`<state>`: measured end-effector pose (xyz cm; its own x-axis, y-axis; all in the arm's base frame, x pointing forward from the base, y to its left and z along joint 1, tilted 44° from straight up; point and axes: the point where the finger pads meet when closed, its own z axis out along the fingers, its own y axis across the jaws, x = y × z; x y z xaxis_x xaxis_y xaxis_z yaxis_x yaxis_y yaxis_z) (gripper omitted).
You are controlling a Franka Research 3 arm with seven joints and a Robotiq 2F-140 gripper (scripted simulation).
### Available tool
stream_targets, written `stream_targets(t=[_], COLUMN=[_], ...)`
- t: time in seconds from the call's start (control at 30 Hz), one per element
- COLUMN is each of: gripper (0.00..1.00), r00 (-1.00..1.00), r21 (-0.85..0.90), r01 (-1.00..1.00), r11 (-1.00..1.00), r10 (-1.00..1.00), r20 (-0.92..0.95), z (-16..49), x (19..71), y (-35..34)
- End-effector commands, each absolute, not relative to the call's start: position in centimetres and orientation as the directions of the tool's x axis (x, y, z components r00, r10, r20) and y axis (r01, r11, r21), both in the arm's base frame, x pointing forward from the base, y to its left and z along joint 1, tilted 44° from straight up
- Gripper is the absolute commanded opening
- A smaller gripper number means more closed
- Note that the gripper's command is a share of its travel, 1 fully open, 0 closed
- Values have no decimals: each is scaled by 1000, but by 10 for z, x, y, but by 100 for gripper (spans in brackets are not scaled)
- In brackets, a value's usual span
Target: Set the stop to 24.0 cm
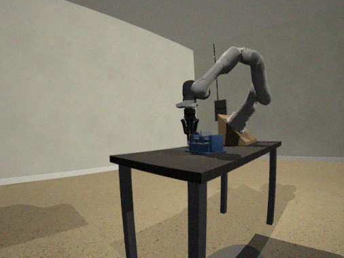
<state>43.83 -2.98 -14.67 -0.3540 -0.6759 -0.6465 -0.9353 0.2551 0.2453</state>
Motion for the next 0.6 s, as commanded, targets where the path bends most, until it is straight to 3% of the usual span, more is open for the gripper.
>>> stream_targets(t=[0.0, 0.57], gripper=[4, 4], r00=[-349, -349], r21=[247, 247], r01=[-937, -937], r11=[247, 247], r10=[-674, -674], r20=[-651, -651], z=[-148, -141], x=[429, 410], y=[-25, -22])
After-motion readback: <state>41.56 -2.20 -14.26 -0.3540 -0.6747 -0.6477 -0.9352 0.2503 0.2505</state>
